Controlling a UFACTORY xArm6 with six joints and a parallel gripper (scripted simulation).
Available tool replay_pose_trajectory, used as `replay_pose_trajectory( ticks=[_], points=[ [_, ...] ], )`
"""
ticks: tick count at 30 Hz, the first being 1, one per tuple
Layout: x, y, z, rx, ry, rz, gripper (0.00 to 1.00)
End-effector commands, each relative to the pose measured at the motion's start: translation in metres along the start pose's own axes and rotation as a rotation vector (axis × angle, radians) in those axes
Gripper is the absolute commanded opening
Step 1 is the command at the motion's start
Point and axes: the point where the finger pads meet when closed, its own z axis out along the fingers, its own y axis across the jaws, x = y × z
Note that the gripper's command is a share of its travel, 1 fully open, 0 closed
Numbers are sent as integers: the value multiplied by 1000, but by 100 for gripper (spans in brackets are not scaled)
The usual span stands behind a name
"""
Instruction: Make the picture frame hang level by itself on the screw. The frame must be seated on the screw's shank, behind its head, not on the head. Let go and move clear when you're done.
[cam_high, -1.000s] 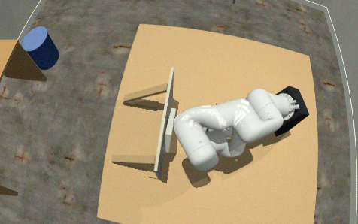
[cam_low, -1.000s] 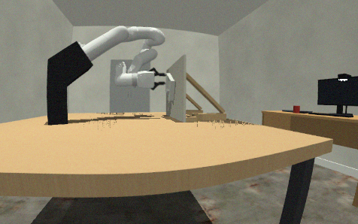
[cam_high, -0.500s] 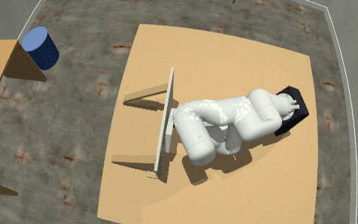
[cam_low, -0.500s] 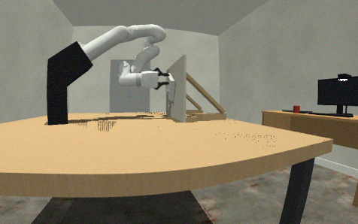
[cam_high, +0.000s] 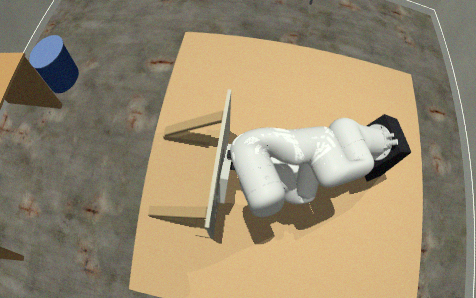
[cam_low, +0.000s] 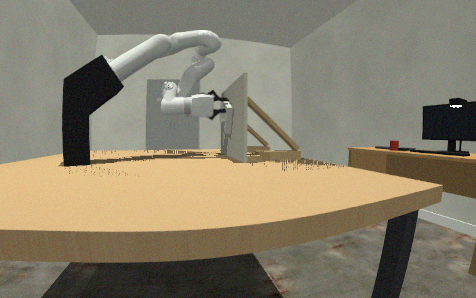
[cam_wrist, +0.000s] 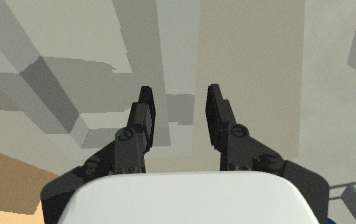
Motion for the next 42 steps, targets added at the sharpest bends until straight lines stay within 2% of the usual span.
replay_pose_trajectory(
  ticks=[1, 18, 19, 42],
  points=[
    [0, 0, 2, 0, 0, 0, 50],
    [0, 0, 3, 0, 0, 0, 50],
    [0, 0, 3, 0, 0, 0, 0],
    [0, 0, 3, 0, 0, 0, 0]
  ],
)
